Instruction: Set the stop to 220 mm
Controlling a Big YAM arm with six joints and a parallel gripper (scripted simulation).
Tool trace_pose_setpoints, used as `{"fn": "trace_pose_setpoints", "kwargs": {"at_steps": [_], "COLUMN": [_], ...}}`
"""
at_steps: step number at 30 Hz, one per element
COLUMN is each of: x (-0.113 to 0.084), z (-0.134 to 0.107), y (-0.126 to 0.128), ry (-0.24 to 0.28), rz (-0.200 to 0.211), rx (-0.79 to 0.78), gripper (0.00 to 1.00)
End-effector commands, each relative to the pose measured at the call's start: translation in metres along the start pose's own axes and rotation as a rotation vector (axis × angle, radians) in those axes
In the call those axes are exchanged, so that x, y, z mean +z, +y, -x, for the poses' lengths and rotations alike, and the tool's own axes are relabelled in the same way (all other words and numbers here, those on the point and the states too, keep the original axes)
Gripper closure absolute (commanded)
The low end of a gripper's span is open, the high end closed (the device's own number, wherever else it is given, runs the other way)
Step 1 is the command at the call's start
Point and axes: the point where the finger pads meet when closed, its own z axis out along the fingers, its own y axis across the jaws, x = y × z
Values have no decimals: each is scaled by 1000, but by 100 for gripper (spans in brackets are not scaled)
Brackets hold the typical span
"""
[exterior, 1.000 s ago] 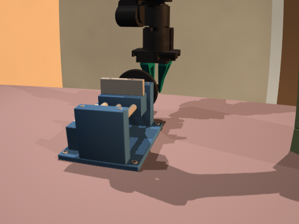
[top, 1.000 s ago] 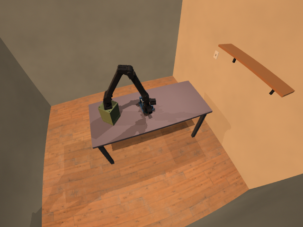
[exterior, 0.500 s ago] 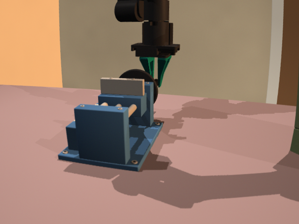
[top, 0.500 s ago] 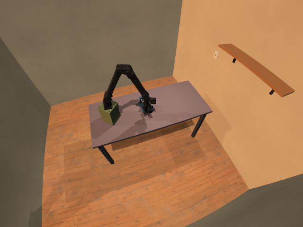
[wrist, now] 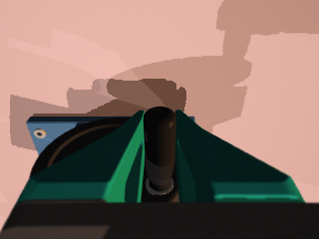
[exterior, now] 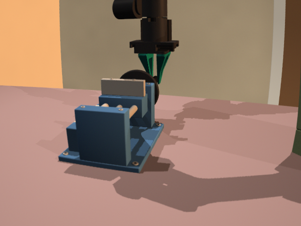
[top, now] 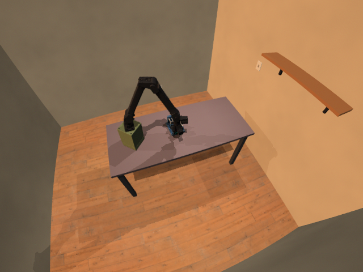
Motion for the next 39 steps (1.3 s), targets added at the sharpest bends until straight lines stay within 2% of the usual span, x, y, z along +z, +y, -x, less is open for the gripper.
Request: {"fn": "trace_pose_setpoints", "kwargs": {"at_steps": [1, 8, 11, 18, 39], "x": [-33, -32, -36, -42, -45], "z": [6, 6, 7, 4, 4], "y": [30, 23, 33, 43, 52], "ry": [-22, -19, -23, -20, -19], "rz": [58, 44, 58, 61, 62], "rx": [6, 8, 8, 3, 3], "gripper": [94, 94, 94, 94, 94]}}
